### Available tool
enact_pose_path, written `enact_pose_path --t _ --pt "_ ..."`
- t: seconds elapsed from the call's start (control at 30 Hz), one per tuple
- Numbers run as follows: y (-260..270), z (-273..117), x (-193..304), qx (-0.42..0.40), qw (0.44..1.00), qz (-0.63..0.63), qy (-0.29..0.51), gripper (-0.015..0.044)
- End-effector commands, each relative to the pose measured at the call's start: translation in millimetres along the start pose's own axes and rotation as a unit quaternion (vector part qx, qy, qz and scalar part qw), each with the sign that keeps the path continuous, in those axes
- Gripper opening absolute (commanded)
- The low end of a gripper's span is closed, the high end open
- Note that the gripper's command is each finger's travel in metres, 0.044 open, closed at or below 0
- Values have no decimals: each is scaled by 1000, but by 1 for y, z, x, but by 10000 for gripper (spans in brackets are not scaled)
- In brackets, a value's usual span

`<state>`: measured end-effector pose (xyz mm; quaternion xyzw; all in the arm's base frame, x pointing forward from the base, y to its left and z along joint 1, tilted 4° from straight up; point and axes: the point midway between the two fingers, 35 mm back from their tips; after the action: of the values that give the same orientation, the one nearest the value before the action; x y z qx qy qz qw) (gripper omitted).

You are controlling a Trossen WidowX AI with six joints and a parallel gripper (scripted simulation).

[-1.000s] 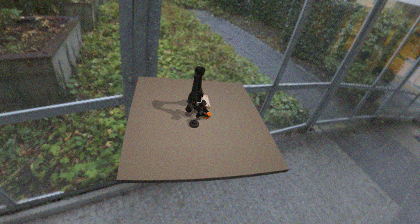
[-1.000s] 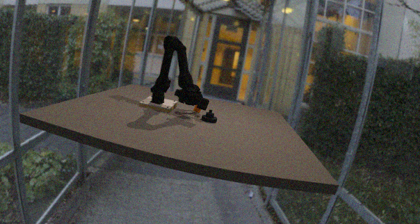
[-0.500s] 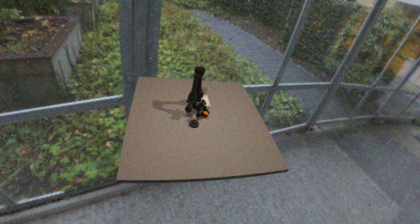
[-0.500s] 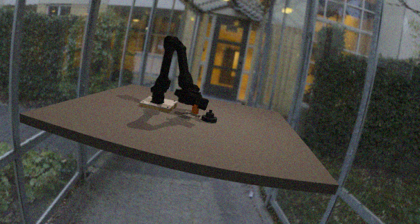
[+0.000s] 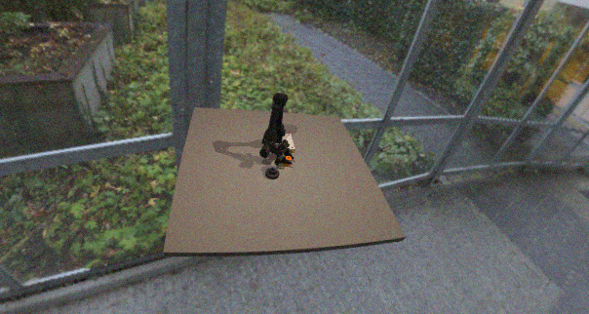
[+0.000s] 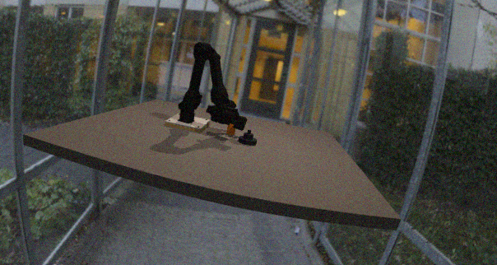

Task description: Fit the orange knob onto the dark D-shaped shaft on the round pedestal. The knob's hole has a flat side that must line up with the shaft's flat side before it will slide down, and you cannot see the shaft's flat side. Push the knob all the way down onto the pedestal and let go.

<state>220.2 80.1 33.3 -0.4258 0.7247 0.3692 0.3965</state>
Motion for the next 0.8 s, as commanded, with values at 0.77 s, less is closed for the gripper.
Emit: enact_pose_path --t 0.77 --pt "19 -29 -72 0 1000 0 0 440"
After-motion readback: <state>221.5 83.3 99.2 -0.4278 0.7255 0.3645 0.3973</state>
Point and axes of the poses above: the point midway between the two fingers, 35 mm back from their tips, its own z axis out along the fingers, its own y axis across the jaws, x = y × z, and after that the axes turned 15 degrees about z, right-handed
